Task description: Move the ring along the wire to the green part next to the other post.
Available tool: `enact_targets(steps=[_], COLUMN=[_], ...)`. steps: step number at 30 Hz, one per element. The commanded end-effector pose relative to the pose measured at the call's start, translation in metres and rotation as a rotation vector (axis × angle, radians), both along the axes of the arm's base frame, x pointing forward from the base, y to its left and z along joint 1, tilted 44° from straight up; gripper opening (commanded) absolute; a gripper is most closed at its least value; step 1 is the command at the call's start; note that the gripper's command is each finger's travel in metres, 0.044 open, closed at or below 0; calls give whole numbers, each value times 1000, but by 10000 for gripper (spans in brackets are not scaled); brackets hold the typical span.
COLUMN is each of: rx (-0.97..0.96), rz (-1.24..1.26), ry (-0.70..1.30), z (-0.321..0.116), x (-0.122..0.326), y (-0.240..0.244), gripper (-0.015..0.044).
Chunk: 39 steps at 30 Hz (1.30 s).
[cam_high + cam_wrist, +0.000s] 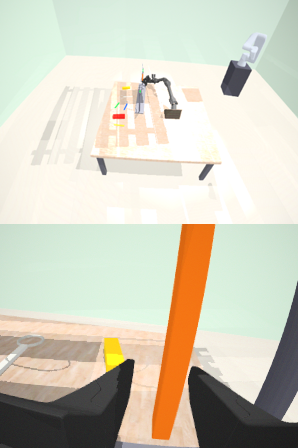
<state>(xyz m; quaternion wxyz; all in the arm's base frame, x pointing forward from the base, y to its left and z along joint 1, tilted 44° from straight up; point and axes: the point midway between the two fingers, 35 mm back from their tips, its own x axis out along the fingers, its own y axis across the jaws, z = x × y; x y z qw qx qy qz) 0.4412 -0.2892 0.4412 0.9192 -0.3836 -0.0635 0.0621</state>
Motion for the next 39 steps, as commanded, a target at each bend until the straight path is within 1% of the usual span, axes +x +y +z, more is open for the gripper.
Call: enact_targets(steps=[1,10,15,17,23,24,39], rx=[-6,-6,-1,-1,-1,-1,-5], rz=[-3,-3,0,0,0,0,-2], ry=[-1,-1,-1,-1,-1,-1,-3], z=[1,1,0,0,0,0,13], x=[0,0,0,0,0,0,-3], y=[0,0,0,0,0,0,15], gripper=[160,160,29,15,-142,-150,-150])
